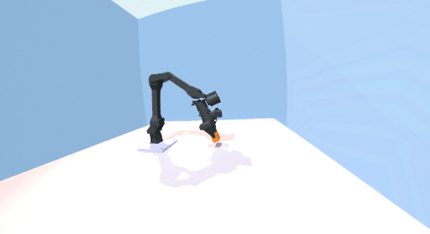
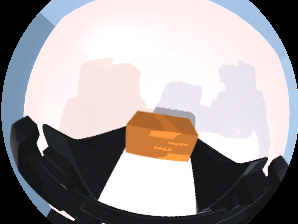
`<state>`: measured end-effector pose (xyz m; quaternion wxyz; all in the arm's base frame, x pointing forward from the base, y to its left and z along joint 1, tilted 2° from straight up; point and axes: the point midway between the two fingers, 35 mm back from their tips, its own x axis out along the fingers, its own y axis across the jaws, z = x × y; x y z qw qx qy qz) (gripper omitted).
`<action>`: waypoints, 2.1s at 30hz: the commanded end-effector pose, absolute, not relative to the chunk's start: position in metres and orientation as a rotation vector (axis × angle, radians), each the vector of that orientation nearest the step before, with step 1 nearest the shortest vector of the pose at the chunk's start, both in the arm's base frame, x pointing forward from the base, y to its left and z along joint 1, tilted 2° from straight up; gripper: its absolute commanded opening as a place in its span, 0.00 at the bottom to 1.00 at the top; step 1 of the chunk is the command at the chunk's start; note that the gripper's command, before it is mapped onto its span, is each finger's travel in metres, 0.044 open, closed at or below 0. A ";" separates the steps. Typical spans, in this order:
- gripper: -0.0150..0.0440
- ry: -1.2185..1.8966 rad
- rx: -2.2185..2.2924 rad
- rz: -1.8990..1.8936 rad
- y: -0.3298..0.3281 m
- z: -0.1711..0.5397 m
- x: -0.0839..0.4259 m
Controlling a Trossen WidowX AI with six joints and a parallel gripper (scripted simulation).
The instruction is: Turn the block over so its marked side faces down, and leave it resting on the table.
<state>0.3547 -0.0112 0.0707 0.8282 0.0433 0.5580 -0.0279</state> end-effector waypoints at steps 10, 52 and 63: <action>0.25 0.997 0.090 -0.074 -0.011 0.071 0.348; 0.25 0.447 0.063 -0.092 -0.010 0.032 0.348; 0.25 0.400 0.062 -0.094 -0.010 0.036 0.345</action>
